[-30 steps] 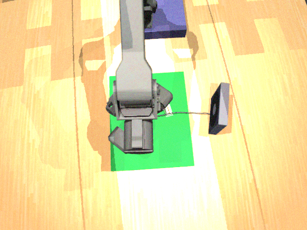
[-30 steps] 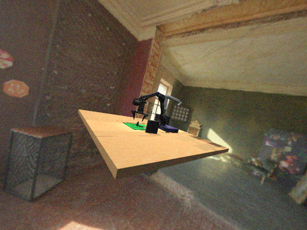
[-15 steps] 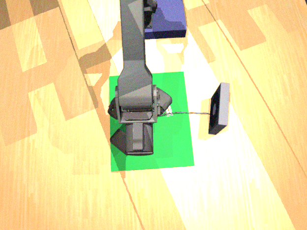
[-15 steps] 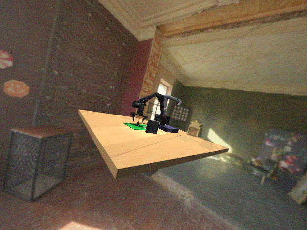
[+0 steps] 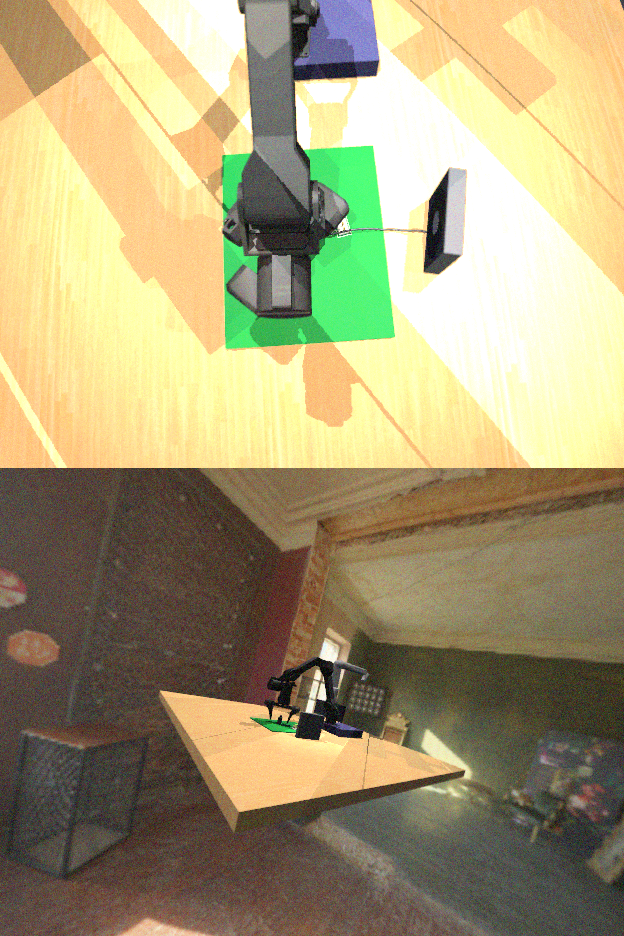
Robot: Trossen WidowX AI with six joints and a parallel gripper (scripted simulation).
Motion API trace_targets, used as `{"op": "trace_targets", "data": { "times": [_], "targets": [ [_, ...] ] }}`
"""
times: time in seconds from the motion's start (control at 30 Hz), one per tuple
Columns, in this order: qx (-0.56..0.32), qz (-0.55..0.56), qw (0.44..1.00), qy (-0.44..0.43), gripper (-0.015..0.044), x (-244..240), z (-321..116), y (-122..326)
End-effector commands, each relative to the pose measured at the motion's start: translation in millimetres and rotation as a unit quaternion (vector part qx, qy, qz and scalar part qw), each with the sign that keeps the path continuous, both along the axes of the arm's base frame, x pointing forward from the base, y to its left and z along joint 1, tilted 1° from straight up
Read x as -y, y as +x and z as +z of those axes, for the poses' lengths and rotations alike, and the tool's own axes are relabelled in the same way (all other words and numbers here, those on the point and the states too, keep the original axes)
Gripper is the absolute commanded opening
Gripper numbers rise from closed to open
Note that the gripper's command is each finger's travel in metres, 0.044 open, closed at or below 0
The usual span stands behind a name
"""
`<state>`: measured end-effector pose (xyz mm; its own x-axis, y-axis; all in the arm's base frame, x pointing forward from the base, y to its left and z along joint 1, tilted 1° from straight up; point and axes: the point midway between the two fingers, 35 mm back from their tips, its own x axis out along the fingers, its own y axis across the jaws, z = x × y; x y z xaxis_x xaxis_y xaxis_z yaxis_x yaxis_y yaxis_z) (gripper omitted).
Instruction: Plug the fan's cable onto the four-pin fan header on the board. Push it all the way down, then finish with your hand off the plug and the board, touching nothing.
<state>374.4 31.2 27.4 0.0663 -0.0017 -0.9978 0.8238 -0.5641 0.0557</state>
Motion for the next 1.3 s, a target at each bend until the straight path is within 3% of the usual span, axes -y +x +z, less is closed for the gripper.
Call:
{"op": "trace_targets", "data": {
  "times": [0.0,0.37,0.93,1.07,1.27],
  "targets": [
    [-0.006,-0.002,1.000,-0.004,0.0440,1.3,-5.1,-3.0],
    [-0.006,-0.002,1.000,-0.004,0.0440,1.3,-5.1,-3.0],
    [-0.004,0.000,1.000,0.000,0.0000,0.1,-2.9,-1.4],
    [-0.004,0.000,1.000,0.000,0.0000,0.1,-0.2,-1.3],
    [-0.006,-0.002,1.000,-0.003,0.0000,-0.4,47.1,-4.0]
  ]
}}
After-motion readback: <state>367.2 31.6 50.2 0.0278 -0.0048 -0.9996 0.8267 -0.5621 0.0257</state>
